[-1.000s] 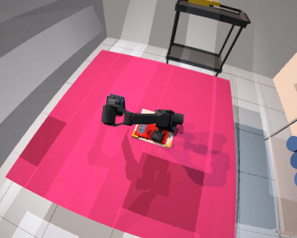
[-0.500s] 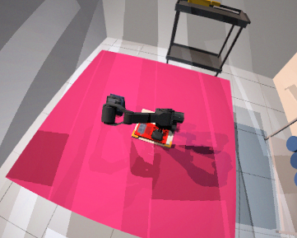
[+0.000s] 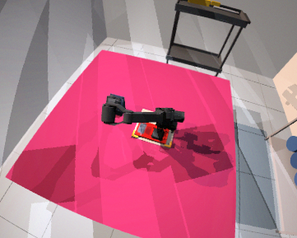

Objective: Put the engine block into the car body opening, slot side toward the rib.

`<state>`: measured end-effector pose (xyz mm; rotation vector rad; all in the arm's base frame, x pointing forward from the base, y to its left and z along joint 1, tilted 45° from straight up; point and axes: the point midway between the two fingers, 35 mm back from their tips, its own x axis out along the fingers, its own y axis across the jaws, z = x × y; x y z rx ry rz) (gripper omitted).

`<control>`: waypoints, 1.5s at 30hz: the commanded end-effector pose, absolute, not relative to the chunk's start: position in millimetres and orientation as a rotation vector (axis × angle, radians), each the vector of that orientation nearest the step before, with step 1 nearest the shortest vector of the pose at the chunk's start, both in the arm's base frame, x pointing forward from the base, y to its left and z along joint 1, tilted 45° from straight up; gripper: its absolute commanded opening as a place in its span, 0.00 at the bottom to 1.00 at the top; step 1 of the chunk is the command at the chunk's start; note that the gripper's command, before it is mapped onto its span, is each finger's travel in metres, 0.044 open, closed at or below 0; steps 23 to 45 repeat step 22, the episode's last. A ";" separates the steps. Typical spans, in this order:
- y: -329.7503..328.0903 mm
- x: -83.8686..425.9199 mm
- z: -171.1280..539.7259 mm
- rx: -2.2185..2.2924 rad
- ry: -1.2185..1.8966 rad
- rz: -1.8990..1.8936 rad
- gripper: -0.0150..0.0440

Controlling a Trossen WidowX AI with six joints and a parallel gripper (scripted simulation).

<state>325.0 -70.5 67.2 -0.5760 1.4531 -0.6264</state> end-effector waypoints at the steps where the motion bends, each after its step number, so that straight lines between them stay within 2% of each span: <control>1: -70.5 325.0 67.9 -0.576 1.451 -0.630 0.42; 5: -70.5 325.0 67.9 -0.576 1.451 -0.630 0.25; 45: -70.5 325.0 67.9 -0.576 1.451 -0.630 0.25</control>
